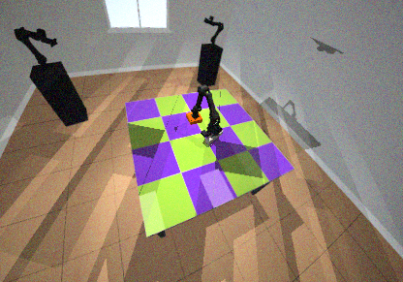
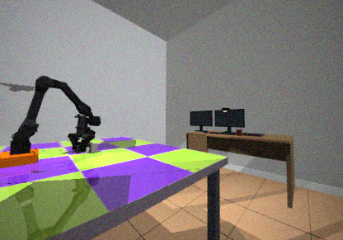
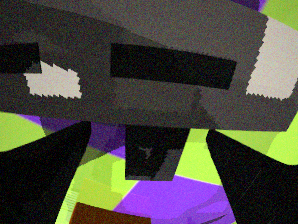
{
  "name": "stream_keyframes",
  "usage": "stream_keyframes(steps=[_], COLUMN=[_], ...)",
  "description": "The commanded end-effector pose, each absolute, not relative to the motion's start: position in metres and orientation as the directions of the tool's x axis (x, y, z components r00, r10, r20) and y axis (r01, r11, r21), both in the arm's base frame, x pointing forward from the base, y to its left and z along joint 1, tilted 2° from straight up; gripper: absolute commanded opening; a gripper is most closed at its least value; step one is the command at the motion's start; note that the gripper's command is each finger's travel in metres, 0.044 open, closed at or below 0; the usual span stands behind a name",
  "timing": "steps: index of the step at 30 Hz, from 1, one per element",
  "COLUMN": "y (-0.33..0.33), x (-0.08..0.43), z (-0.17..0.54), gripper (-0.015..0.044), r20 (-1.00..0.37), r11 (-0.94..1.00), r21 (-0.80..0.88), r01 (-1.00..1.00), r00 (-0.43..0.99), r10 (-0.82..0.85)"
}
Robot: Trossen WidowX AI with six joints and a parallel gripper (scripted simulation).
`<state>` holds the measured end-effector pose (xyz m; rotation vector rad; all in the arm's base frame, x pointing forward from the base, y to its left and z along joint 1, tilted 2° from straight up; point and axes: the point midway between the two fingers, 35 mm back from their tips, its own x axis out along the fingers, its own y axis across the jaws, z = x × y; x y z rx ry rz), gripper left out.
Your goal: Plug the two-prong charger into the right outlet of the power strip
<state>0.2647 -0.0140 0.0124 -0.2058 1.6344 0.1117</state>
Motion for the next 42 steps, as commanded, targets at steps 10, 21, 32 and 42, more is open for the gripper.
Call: stream_keyframes(steps=[10,21,32,42], y=[-0.014,-0.015,-0.019,-0.022], x=[0.260,0.255,0.241,0.228], z=[0.011,0.011,0.012,0.012], gripper=[0.0440,0.0440,0.0440,0.0440], r20=[-0.997,-0.997,-0.997,-0.997], r11=[0.978,0.978,0.978,0.978], r21=[-0.047,-0.047,-0.047,-0.047], r01=[-0.204,-0.204,-0.204,-0.204], r00=[-0.055,-0.051,-0.052,-0.053], r10=[-0.059,-0.059,-0.059,-0.059])
